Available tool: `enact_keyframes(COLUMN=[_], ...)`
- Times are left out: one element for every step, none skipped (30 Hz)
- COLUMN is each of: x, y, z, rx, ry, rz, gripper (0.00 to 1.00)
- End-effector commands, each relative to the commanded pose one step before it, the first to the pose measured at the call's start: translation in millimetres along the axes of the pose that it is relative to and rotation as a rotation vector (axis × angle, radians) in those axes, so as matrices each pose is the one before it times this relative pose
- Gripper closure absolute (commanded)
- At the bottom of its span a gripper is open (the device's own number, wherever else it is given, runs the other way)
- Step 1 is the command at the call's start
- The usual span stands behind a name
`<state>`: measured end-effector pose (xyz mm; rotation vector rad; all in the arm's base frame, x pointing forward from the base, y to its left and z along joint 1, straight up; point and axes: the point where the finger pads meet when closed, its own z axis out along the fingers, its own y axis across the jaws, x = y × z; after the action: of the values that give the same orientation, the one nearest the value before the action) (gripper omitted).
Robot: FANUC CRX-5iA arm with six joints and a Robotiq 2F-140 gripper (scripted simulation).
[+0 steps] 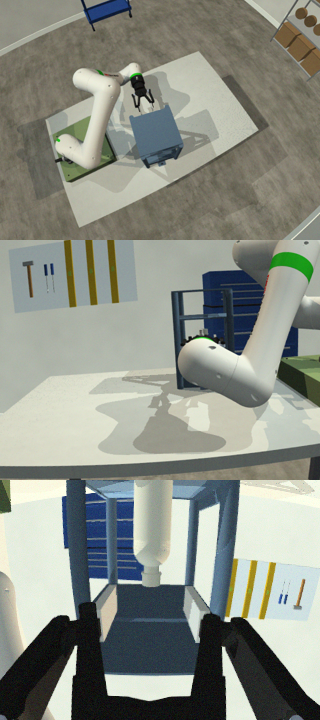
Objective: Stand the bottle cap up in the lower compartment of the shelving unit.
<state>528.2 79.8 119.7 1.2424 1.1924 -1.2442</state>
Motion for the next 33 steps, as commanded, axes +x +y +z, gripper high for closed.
enact_keyframes(x=[-10.10, -2.99, -2.92, -2.84, -2.74, -2.65, -2.52, -2.40, -2.25, -2.11, -1.95, -1.79, 0.00, 0.00, -1.63, -1.46, -1.29, -1.13, -0.96, -0.80, -0.65, -0.51, -0.38, -0.26, -0.16, -0.09, -0.03, 0.00, 0.00, 0.00, 0.00, 0.00, 0.00], y=[0.09, 0.00, 0.00, 0.00, 0.00, 0.00, 0.00, 0.00, 0.00, 0.00, 0.00, 0.00, 0.00, 0.00, 0.00, 0.00, 0.00, 0.00, 0.00, 0.00, 0.00, 0.00, 0.00, 0.00, 0.00, 0.00, 0.00, 0.00, 0.00, 0.00, 0.00, 0.00, 0.00], z=[-0.06, 0.00, 0.00, 0.00, 0.00, 0.00, 0.00, 0.00, 0.00, 0.00, 0.00, 0.00, 0.00, 0.00, 0.00, 0.00, 0.00, 0.00, 0.00, 0.00, 0.00, 0.00, 0.00, 0.00, 0.00, 0.00, 0.00, 0.00, 0.00, 0.00, 0.00, 0.00, 0.00], rx=[-0.00008, 0.00000, 0.00000, 0.00000, 0.00000, 0.00000, 0.00000, 0.00000, 0.00000, 0.00000, 0.00000, 0.00000, 0.00000, 0.00000, 0.00000, 0.00000, 0.00000, 0.00000, 0.00000, 0.00000, 0.00000, 0.00000, 0.00000, 0.00000, 0.00000, 0.00000, 0.00000, 0.00000, 0.00000, 0.00000, 0.00000, 0.00000, 0.00000], ry=[0.00013, 0.00000, 0.00000, 0.00000, 0.00000, 0.00000, 0.00000, 0.00000, 0.00000, 0.00000, 0.00000, 0.00000, 0.00000, 0.00000, 0.00000, 0.00000, 0.00000, 0.00000, 0.00000, 0.00000, 0.00000, 0.00000, 0.00000, 0.00000, 0.00000, 0.00000, 0.00000, 0.00000, 0.00000, 0.00000, 0.00000, 0.00000, 0.00000], rz=[0.00029, 0.00000, 0.00000, 0.00000, 0.00000, 0.00000, 0.00000, 0.00000, 0.00000, 0.00000, 0.00000, 0.00000, 0.00000, 0.00000, 0.00000, 0.00000, 0.00000, 0.00000, 0.00000, 0.00000, 0.00000, 0.00000, 0.00000, 0.00000, 0.00000, 0.00000, 0.00000, 0.00000, 0.00000, 0.00000, 0.00000, 0.00000, 0.00000], gripper=[0.52, 0.52, 0.52, 0.52, 0.52, 0.52, 0.52, 0.52, 0.52, 0.52, 0.52, 0.52, 0.52, 0.52, 0.52, 0.52, 0.52, 0.52, 0.52, 0.52, 0.52, 0.52, 0.52, 0.52, 0.52, 0.52, 0.52, 0.52, 0.00, 0.00, 0.00, 0.00, 0.00])
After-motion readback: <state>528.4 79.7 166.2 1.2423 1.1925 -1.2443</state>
